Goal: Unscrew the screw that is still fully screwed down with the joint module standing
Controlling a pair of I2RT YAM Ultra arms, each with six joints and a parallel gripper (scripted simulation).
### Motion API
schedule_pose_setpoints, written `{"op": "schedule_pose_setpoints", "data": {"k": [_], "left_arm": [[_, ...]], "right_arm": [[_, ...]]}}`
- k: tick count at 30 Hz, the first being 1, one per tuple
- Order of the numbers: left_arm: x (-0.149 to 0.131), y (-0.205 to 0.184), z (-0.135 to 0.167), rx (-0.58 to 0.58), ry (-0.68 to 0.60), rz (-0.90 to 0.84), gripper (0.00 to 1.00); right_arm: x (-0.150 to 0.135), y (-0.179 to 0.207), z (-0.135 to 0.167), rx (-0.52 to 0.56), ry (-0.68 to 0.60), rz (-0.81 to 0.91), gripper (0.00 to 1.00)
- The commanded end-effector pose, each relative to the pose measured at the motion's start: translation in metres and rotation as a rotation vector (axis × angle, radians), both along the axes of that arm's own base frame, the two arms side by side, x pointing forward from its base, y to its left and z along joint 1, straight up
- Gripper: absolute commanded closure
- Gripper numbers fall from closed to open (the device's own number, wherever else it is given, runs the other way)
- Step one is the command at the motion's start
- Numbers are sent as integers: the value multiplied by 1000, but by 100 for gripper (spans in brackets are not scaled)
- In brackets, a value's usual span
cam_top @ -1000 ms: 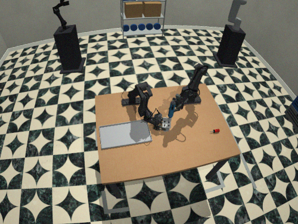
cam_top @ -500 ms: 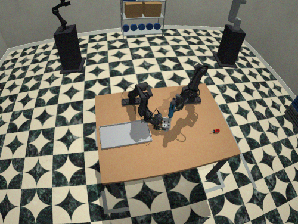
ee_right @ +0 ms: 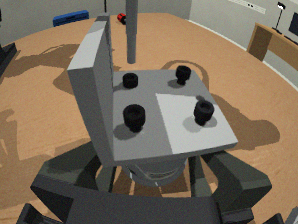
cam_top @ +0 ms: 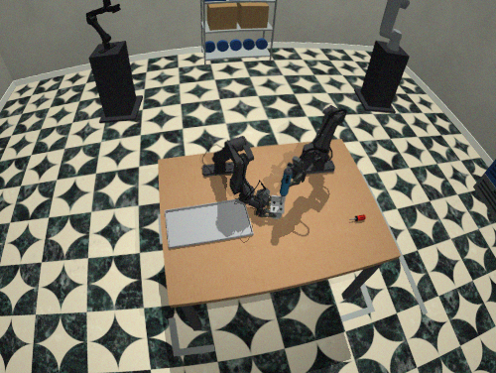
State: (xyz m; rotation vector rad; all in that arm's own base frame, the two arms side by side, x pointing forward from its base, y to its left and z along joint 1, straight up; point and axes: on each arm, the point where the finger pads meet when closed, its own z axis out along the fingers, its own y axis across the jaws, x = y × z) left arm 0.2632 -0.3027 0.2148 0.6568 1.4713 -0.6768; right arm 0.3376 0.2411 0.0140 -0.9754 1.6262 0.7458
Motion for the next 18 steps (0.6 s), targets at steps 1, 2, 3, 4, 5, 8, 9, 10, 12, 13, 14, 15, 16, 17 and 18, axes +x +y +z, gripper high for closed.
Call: {"op": "schedule_pose_setpoints", "data": {"k": [1,2,3,4,5,8,9,10,12,13,14,15,16,17,18], "left_arm": [[-3,-3,24,-70,-48,-5,58],[-3,-3,24,-70,-48,-5,58],[-3,-3,24,-70,-48,-5,58],[-3,-3,24,-70,-48,-5,58],[-3,-3,24,-70,-48,-5,58],[-3,-3,24,-70,-48,-5,58],[-3,-3,24,-70,-48,-5,58],[-3,-3,24,-70,-48,-5,58],[-3,-3,24,-70,-48,-5,58],[-3,-3,24,-69,-48,-6,58],[-3,-3,24,-69,-48,-6,58],[-3,-3,24,-69,-47,-6,58],[-3,-3,23,-66,-45,-6,58],[-3,-3,23,-66,-45,-6,58],[-3,-3,23,-66,-45,-6,58]], "right_arm": [[3,6,-5,-3,7,15,41],[3,6,-5,-3,7,15,41],[3,6,-5,-3,7,15,41],[3,6,-5,-3,7,15,41],[3,6,-5,-3,7,15,41],[3,6,-5,-3,7,15,41],[3,6,-5,-3,7,15,41],[3,6,-5,-3,7,15,41],[3,6,-5,-3,7,15,41],[3,6,-5,-3,7,15,41],[3,6,-5,-3,7,15,41],[3,6,-5,-3,7,15,41],[3,6,-5,-3,7,15,41],[3,6,-5,-3,7,15,41],[3,6,-5,-3,7,15,41]]}}
